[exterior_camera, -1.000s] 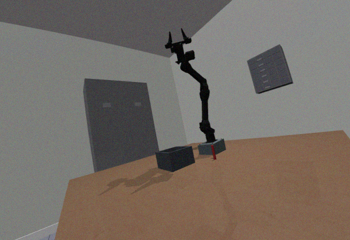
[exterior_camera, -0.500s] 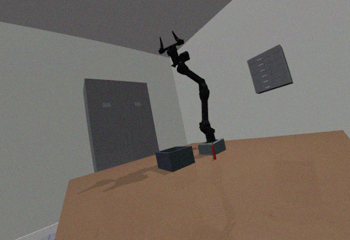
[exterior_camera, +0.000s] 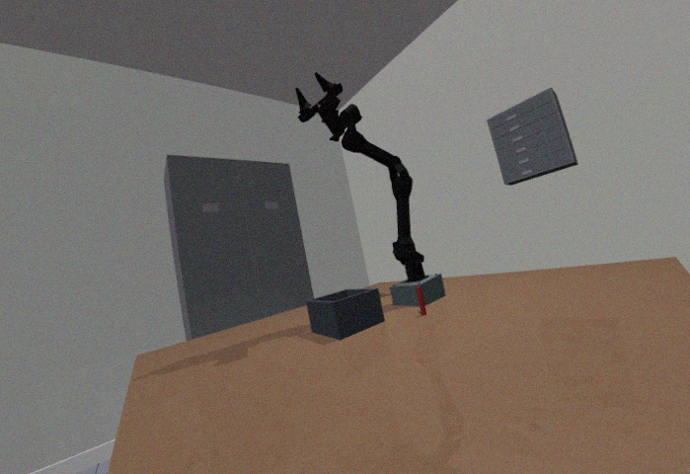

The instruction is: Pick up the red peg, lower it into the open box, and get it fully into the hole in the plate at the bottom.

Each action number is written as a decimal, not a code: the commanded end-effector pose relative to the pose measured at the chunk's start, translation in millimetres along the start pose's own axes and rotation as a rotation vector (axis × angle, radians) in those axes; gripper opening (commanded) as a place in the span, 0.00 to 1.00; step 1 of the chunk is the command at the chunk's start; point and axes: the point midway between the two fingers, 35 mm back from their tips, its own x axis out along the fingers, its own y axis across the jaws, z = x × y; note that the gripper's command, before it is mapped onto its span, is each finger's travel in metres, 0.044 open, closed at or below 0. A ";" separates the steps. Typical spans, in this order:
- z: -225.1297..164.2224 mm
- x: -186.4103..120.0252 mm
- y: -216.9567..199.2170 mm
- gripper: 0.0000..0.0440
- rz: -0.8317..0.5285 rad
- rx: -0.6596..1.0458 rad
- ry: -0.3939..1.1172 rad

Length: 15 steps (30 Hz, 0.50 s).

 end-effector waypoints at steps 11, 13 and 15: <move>11.1 -3.3 83.0 1.00 0.199 0.439 0.068; 14.6 -4.7 94.3 1.00 0.228 0.501 0.080; 18.7 -6.3 105.5 1.00 0.257 0.562 0.092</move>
